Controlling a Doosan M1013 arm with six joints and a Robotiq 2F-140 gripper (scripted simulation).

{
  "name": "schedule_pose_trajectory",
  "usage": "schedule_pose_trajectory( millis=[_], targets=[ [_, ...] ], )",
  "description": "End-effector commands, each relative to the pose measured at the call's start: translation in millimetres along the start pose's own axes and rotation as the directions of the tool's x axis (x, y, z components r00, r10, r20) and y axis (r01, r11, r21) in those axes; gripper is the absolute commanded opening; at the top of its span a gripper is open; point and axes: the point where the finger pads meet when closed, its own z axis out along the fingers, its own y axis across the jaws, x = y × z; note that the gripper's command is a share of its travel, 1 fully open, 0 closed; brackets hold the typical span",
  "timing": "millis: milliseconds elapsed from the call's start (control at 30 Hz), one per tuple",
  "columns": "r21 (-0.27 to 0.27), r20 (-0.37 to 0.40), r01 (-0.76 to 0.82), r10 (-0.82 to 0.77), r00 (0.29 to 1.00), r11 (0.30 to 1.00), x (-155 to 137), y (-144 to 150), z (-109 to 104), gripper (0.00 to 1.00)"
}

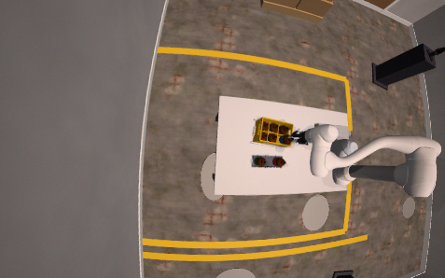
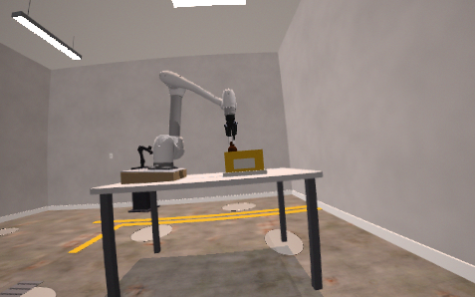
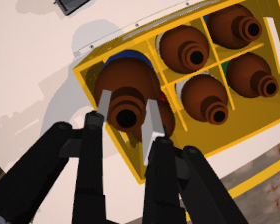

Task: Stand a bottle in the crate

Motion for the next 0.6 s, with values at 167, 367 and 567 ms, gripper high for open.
schedule_pose_trajectory(
  millis=[167, 367, 567],
  targets=[
    [0.000, 0.000, 0.000, 0.000, 1.000, 1.000, 0.0, 0.0, 1.3, 0.00],
    [0.000, 0.000, 0.000, 0.000, 1.000, 1.000, 0.0, 0.0, 3.4, 0.00],
    [0.000, 0.000, 0.000, 0.000, 1.000, 1.000, 0.0, 0.0, 8.4, 0.00]
  ],
)
